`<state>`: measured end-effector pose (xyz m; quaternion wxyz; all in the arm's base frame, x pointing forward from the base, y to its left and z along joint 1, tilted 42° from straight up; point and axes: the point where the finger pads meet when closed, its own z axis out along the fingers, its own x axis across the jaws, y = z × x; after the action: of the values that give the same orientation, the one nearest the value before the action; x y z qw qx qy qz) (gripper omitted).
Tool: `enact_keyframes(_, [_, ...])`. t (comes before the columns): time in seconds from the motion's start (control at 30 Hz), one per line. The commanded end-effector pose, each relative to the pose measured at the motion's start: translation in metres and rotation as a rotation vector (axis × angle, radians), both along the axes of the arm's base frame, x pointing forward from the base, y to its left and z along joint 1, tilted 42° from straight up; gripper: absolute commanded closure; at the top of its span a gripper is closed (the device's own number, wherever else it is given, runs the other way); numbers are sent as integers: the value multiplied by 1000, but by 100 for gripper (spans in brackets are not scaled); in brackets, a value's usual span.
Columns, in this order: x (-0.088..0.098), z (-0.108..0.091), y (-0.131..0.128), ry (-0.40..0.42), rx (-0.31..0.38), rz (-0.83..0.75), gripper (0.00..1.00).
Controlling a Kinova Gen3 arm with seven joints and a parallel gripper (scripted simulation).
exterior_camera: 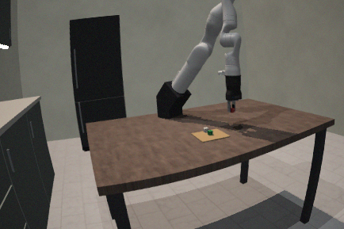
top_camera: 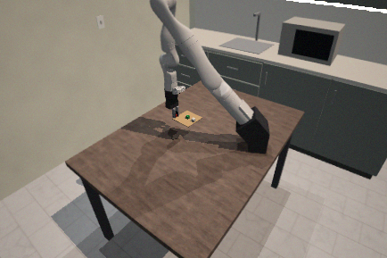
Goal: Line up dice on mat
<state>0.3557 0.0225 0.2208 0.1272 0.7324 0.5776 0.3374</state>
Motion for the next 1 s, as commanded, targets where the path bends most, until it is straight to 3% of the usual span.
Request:
enact_keyframes(0.0, [0,5,-5,-5,10,-15,60])
enact_keyframes(0.97, [-4,10,-6,-7,7,-15,60])
